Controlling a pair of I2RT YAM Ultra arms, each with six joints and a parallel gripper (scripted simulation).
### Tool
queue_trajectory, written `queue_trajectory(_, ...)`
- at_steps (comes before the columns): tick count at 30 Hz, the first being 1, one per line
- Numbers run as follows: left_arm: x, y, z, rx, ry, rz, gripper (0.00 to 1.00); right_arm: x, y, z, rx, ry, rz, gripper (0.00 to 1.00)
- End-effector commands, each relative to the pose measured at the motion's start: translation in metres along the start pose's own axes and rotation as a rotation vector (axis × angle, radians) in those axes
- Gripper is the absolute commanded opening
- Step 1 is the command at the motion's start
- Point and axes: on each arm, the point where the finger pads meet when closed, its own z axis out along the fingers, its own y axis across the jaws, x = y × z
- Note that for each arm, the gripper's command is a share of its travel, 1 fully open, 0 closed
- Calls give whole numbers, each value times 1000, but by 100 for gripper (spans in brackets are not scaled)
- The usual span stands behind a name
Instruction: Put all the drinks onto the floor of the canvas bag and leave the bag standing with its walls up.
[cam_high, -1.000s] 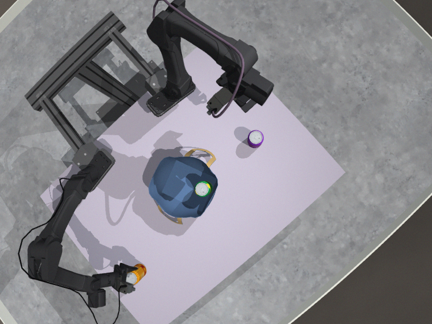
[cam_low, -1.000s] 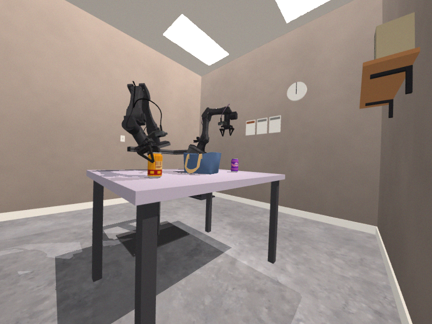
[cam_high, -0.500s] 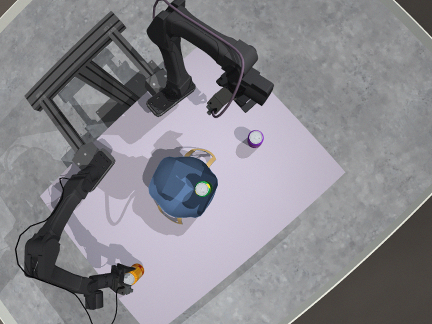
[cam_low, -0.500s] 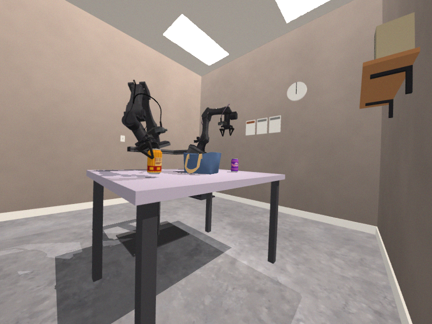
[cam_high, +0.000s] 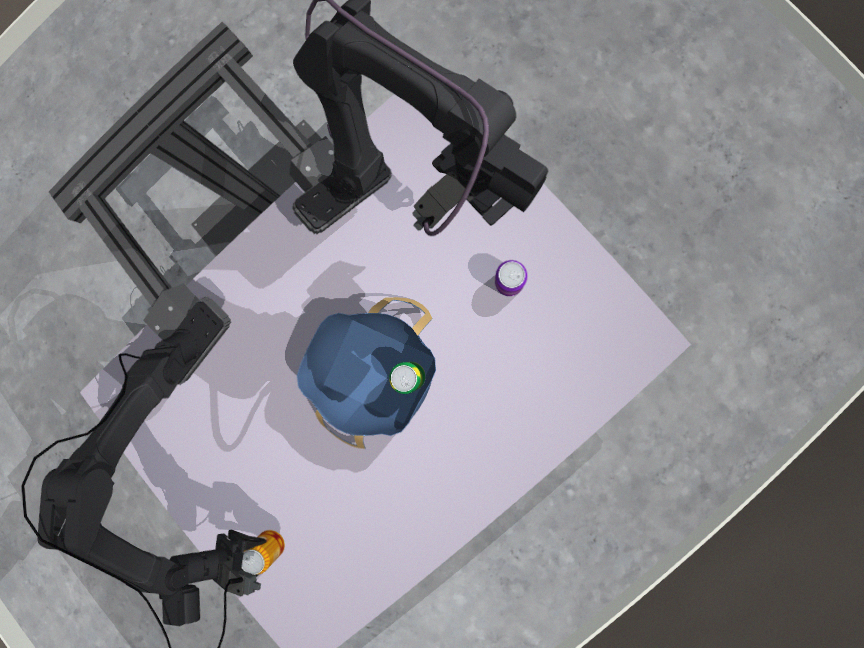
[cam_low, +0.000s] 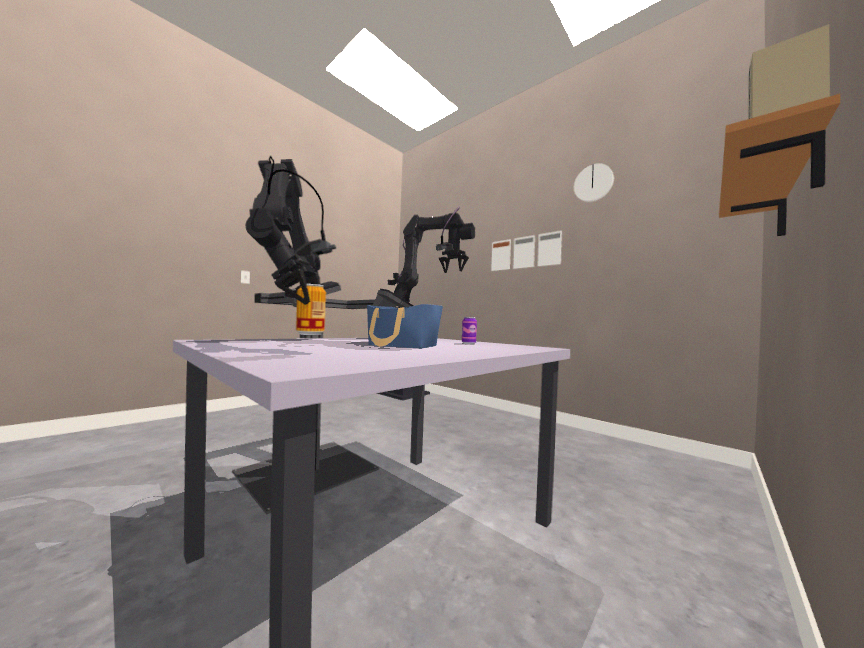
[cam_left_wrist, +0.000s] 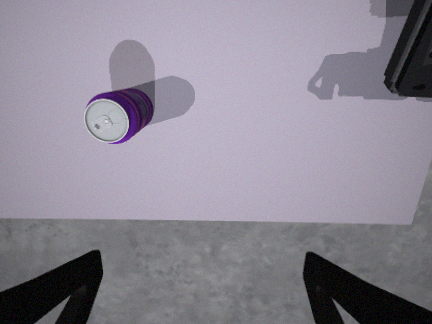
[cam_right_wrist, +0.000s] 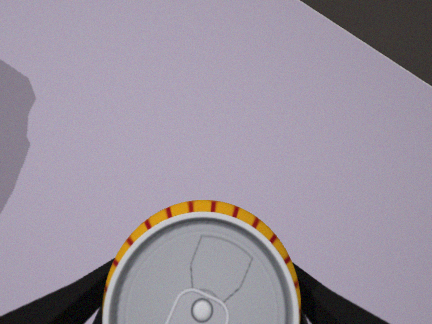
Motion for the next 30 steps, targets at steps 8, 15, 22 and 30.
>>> queue_trajectory(8, -2, 0, -6, -16, -12, 9, 100, -50, -38, -38, 126, -98, -79, 70)
queue_trajectory(15, -2, 0, -6, -16, -12, 9, 100, -44, -25, -29, 103, -92, -69, 70)
queue_trajectory(22, -2, 0, -6, -16, -12, 9, 100, -43, -24, -30, 105, -93, -70, 70)
queue_trajectory(30, -2, 0, -6, -16, -12, 9, 100, -47, -32, -34, 127, -99, -86, 70)
